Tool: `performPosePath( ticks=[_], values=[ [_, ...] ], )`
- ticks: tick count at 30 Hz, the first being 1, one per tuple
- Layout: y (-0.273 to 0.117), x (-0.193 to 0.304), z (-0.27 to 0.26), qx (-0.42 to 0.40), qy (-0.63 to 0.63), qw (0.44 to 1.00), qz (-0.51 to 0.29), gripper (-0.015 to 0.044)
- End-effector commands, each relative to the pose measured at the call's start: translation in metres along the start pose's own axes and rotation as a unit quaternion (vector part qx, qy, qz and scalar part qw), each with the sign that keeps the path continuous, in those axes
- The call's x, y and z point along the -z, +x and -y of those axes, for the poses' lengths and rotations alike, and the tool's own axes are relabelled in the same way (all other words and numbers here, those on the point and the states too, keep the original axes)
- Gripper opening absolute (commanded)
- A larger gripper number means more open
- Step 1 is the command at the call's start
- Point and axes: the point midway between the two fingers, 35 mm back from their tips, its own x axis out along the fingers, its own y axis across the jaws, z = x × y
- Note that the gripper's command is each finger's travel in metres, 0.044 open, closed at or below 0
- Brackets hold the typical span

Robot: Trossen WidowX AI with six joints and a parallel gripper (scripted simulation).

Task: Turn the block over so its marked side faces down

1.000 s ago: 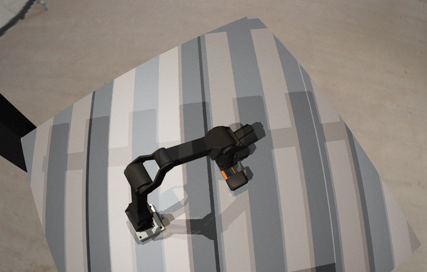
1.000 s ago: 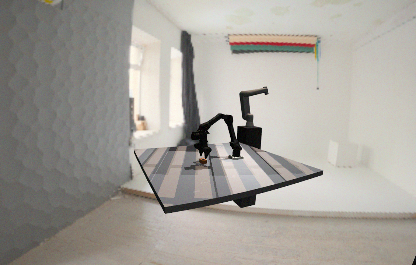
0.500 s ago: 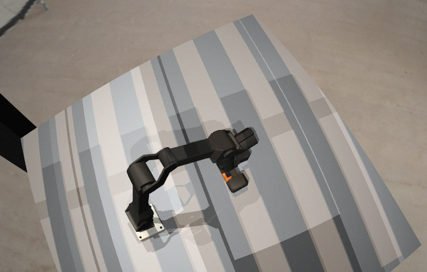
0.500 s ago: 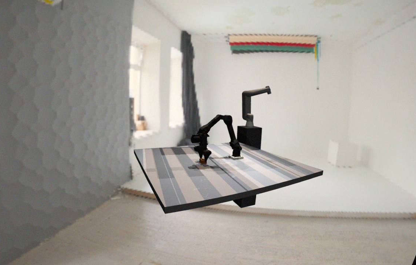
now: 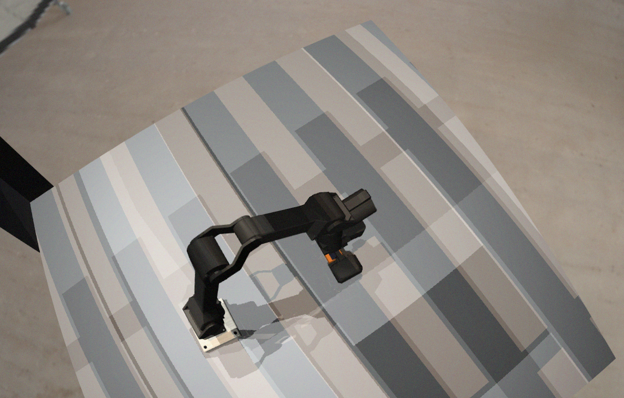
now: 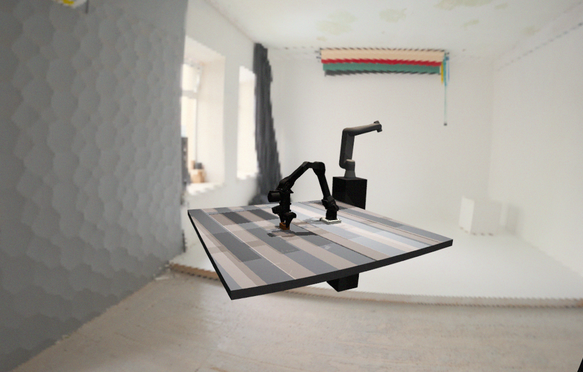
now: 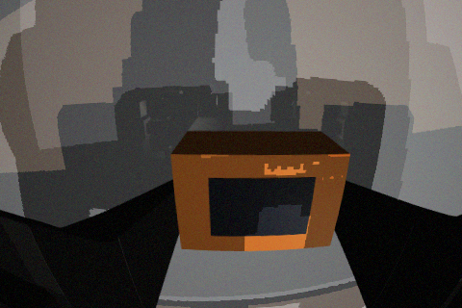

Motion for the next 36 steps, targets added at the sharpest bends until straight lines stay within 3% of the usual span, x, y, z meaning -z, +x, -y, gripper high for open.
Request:
performPosePath(
  ticks=[1, 16, 22, 36],
  values=[
    [0.0, 0.0, 0.0, 0.001, 0.002, 1.0, 0.001, 0.0242],
    [0.0, 0.0, 0.0, 0.001, 0.002, 1.0, 0.001, 0.0143],
    [-0.026, -0.001, 0.0, 0.001, 0.002, 1.0, 0.001, 0.0],
    [-0.025, -0.002, 0.0, 0.001, 0.001, 0.998, 0.068, 0.0]
  ],
)
